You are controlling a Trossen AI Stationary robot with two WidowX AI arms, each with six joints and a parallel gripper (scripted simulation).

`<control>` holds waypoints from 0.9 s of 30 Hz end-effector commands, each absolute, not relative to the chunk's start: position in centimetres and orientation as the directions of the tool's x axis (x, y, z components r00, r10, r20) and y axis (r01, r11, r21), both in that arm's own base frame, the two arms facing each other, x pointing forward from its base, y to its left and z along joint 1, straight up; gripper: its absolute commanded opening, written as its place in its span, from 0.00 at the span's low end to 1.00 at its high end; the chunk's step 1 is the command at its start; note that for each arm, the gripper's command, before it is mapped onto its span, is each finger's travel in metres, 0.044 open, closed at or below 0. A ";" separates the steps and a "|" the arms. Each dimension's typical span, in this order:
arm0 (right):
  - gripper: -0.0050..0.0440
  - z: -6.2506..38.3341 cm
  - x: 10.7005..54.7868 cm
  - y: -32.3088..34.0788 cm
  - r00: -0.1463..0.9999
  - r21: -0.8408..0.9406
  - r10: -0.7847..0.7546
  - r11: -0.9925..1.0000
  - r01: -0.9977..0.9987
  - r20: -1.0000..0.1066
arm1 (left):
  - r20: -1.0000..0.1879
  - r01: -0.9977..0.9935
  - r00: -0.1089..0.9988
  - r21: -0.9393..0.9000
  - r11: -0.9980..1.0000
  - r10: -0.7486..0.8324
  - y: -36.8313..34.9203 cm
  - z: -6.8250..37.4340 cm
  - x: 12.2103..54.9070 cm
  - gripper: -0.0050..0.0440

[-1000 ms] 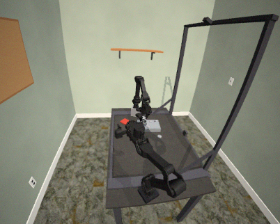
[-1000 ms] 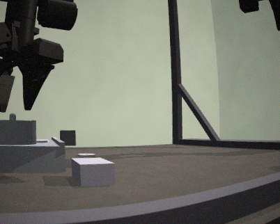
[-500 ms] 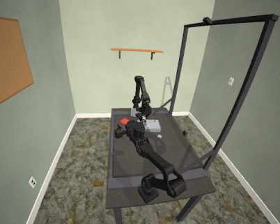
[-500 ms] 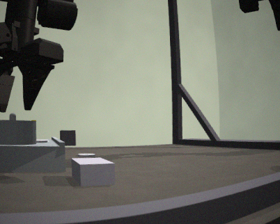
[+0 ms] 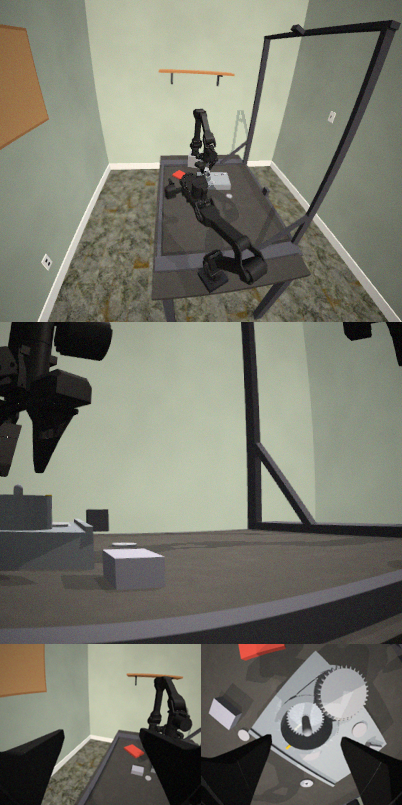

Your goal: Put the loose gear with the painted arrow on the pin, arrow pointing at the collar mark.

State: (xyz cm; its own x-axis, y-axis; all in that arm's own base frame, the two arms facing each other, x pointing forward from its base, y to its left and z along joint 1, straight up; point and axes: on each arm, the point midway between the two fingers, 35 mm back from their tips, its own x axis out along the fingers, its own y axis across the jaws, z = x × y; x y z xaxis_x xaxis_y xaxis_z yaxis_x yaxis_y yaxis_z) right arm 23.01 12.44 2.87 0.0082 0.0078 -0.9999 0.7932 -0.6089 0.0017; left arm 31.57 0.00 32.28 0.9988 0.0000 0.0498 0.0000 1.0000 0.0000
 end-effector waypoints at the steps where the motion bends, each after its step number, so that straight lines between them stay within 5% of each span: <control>1: 0.86 5.3 23.5 12.7 0.039 0.015 0.026 -0.606 0.795 -0.999 | 0.072 0.000 0.997 0.000 1.000 0.000 0.0 33.2 31.4 0.92; 18: 0.86 11.4 23.3 12.6 0.045 0.018 0.029 -0.607 0.795 -0.999 | 0.072 0.000 0.997 0.000 1.000 0.000 0.0 33.2 31.4 0.92; 27: 0.86 10.6 23.2 12.5 0.043 0.017 0.028 -0.607 0.795 -0.999 | 0.072 0.000 0.997 0.000 1.000 0.000 0.0 33.2 31.4 0.92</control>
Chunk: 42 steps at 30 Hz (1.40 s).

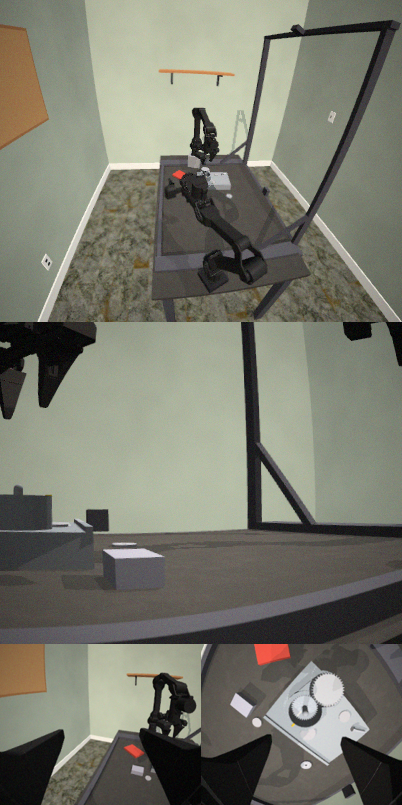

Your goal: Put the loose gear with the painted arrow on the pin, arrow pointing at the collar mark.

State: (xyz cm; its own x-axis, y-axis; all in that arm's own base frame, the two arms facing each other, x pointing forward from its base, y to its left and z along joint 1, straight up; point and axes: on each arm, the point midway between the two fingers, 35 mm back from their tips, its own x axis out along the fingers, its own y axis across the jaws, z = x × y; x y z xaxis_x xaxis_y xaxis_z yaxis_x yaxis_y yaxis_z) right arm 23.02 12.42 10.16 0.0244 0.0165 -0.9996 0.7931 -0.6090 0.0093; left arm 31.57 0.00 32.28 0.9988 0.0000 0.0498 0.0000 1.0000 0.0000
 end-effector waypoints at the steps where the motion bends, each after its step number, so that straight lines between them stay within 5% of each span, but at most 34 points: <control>1: 0.86 10.7 23.4 12.4 0.060 0.028 0.035 -0.589 0.808 -0.998 | 0.072 0.000 0.997 0.000 1.000 0.000 0.0 33.2 31.4 0.92; 19: 0.86 13.8 28.7 10.9 0.426 0.416 0.164 -0.094 0.904 -0.889 | 0.072 0.000 0.997 0.000 1.000 0.000 0.0 33.2 31.4 0.92; 30: 0.86 17.5 31.6 8.8 0.662 0.686 0.186 0.256 0.681 -0.726 | 0.072 0.000 0.997 0.000 1.000 0.000 0.0 33.2 31.4 0.92; 42: 0.86 21.6 33.1 6.4 0.835 0.745 0.162 0.561 0.361 -0.526 | 0.071 0.000 0.997 0.000 1.000 0.000 0.0 33.2 31.4 0.92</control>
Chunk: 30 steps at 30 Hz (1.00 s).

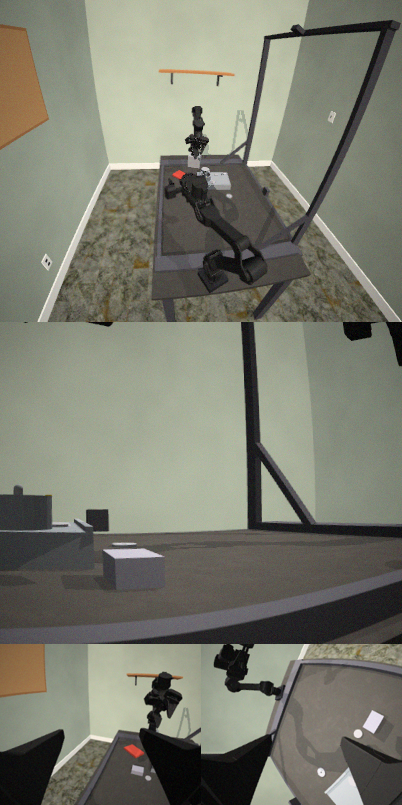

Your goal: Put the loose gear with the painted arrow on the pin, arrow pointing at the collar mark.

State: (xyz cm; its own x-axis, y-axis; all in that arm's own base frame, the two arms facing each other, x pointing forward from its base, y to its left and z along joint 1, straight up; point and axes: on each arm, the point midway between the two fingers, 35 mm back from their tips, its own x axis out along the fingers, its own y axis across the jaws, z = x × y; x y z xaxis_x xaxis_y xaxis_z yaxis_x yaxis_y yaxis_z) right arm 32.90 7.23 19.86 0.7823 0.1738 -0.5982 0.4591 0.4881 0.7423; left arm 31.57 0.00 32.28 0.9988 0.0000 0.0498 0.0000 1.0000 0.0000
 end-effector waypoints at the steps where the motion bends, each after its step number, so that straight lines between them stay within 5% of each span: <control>1: 0.86 22.1 33.2 6.2 0.849 0.737 0.158 0.590 0.328 -0.504 | 0.071 0.000 0.997 0.000 1.000 0.000 0.0 33.2 31.4 0.92; 17: 0.86 28.6 33.0 2.4 0.983 0.391 0.068 0.920 0.003 -0.169 | 0.071 0.000 0.997 0.000 1.000 0.000 0.0 33.2 31.4 0.92; 30: 0.86 33.2 31.2 -0.2 0.997 -0.022 -0.007 1.000 0.009 0.080 | 0.071 0.000 0.997 0.000 1.000 0.000 0.0 33.2 31.4 0.92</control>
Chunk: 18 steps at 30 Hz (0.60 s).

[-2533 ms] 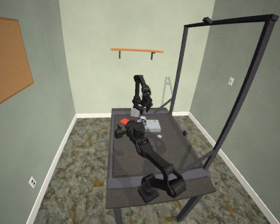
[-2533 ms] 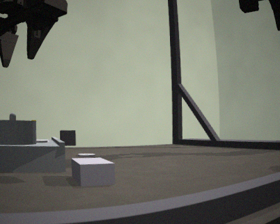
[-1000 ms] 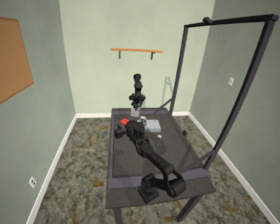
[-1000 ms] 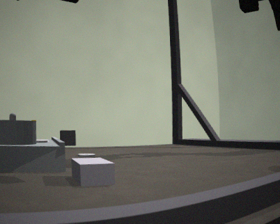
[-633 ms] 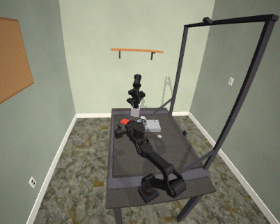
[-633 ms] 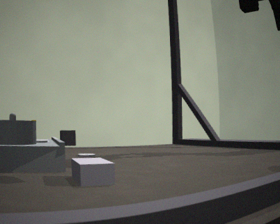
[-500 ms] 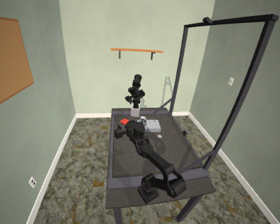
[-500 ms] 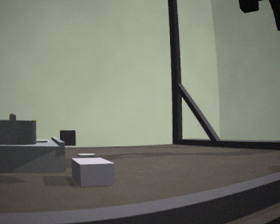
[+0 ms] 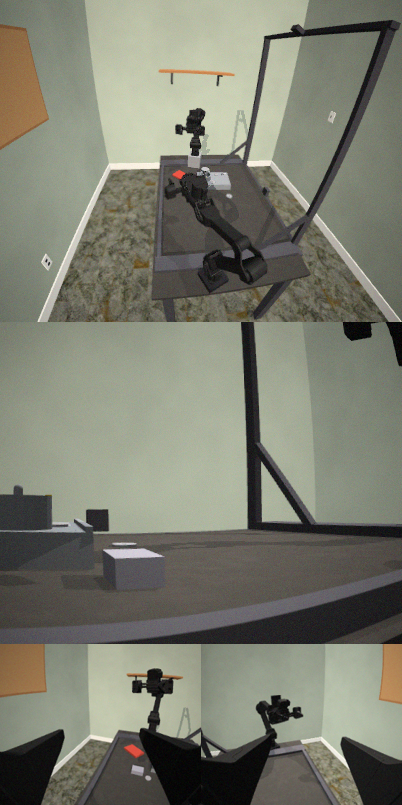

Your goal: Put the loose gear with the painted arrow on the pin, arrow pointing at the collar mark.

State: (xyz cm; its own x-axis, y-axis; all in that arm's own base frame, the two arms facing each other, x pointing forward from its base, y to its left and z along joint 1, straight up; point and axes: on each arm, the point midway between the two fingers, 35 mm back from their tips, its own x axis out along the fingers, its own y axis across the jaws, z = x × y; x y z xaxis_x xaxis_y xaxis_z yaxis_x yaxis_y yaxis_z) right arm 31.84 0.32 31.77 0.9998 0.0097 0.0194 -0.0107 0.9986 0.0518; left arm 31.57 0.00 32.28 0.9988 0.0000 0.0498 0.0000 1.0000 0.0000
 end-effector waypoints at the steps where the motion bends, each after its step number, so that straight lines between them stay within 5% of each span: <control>1: 0.86 33.3 31.2 -0.2 0.996 -0.031 -0.008 0.999 0.011 0.086 | 0.071 0.000 0.997 0.000 1.000 0.000 0.0 33.2 31.4 0.92; 18: 0.86 32.8 31.4 -0.1 0.998 0.003 -0.004 1.000 0.004 0.063 | 0.071 0.000 0.997 0.000 1.000 0.000 0.0 33.2 31.4 0.92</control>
